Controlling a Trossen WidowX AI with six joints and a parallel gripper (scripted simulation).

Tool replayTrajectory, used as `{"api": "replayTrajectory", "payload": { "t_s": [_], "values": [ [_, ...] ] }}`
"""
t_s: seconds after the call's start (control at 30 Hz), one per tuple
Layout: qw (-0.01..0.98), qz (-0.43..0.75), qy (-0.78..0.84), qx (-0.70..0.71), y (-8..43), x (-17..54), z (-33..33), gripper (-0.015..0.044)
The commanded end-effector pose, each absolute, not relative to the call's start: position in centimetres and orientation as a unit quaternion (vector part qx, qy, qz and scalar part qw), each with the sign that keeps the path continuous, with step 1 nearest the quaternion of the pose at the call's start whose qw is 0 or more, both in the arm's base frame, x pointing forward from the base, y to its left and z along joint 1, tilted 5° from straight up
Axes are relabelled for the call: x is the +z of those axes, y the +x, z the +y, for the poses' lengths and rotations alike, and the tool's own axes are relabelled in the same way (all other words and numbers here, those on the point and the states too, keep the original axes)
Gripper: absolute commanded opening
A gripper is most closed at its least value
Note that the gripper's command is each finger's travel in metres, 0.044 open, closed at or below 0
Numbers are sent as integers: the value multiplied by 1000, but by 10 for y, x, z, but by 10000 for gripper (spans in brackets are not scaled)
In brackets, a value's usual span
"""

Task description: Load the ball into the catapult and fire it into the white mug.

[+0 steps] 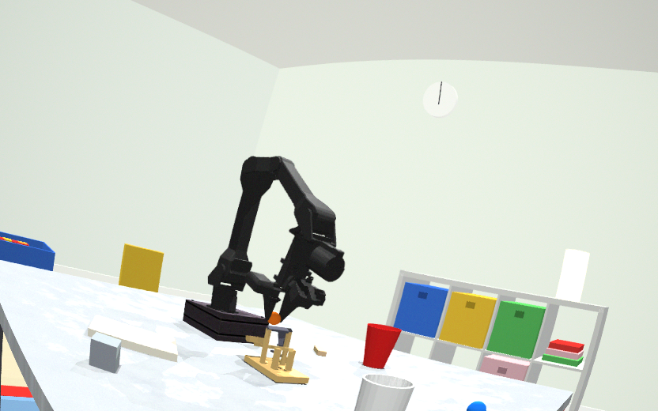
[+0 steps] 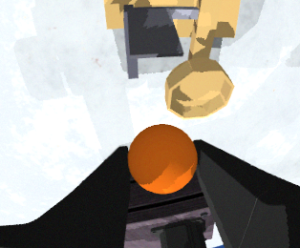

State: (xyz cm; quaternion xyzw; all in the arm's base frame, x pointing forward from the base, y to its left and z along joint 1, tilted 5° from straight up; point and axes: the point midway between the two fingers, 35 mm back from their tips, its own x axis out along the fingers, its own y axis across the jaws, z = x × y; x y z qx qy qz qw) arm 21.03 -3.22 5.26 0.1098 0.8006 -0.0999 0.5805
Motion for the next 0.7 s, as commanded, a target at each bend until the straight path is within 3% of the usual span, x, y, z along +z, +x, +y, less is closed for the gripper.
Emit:
{"api": "replayTrajectory", "payload": {
  "t_s": [0.0,0.67],
  "values": [
    [567,809,116,-98,207,50,-45,0],
    [544,823,133,-92,197,26,-67,0]
  ]
}}
